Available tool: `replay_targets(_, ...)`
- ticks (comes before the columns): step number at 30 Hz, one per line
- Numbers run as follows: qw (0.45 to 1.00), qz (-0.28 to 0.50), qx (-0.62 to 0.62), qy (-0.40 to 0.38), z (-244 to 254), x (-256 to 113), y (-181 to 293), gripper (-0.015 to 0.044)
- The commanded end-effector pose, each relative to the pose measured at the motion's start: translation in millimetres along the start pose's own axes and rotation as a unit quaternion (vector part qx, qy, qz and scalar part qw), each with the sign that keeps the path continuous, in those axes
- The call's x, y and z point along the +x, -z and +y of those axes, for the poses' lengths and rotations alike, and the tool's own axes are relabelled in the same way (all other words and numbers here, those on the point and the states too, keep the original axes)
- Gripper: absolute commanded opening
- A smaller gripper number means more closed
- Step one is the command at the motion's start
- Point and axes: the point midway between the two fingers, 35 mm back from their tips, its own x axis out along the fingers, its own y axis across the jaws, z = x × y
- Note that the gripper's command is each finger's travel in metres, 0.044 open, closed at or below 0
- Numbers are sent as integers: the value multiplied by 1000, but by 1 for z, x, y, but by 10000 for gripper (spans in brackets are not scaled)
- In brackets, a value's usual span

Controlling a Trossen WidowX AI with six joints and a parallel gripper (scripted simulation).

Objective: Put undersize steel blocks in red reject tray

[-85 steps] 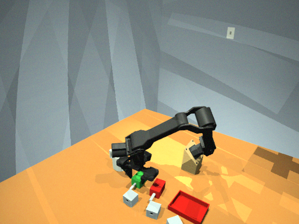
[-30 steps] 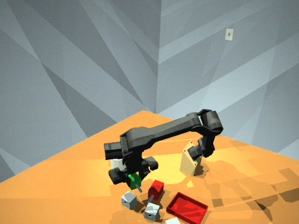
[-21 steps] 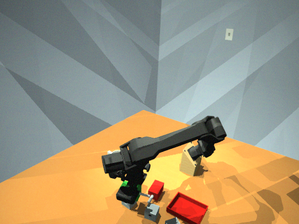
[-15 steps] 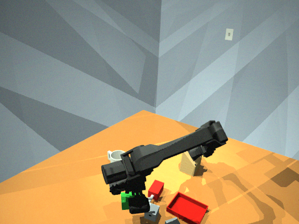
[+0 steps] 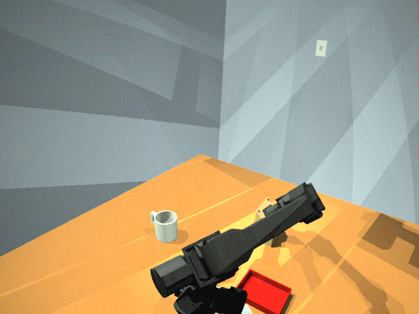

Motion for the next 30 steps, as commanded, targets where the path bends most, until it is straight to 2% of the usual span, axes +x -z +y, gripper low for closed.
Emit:
replay_targets(1,1000,-5,-10,1,-3,-5,0,0)
replay_targets(30,1000,-6,-12,-1,-1,53,-8,0)
